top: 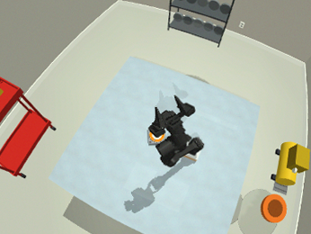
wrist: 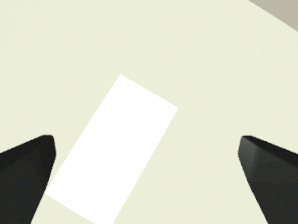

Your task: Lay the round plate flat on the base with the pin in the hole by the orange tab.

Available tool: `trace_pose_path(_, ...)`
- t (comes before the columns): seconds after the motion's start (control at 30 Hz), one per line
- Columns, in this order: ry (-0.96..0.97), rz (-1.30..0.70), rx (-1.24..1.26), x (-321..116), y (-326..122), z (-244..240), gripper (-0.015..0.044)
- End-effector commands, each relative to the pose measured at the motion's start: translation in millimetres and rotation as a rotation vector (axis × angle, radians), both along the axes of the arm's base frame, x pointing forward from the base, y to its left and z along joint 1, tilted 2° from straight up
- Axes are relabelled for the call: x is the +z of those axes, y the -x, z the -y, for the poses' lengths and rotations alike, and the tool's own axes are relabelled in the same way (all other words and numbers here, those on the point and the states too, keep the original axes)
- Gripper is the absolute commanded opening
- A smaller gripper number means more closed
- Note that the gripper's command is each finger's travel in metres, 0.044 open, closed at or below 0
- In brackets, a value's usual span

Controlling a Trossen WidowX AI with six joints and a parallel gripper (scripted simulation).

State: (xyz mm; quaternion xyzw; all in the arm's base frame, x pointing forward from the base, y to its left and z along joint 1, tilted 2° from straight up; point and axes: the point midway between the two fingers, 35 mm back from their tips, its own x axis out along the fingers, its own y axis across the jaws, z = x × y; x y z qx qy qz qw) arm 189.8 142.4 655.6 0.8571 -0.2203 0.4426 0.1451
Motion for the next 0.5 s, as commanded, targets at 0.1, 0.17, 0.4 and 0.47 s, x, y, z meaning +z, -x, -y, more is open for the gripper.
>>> trace_pose_path(0.1, -0.19, 0.147, 0.193, 13.5, 52.3, 39.0, 0.0295)
trace_pose_path(0.17, -0.287, 0.215, 0.286, 16.4, 73.8, 62.3, 0.0242)
trace_pose_path(0.4, -0.665, 0.429, 0.617, 5.8, 120.1, 157.7, 0.0059)
trace_pose_path(0.47, -0.833, 0.511, 0.737, -7.7, 125.1, 199.6, 0.0006)
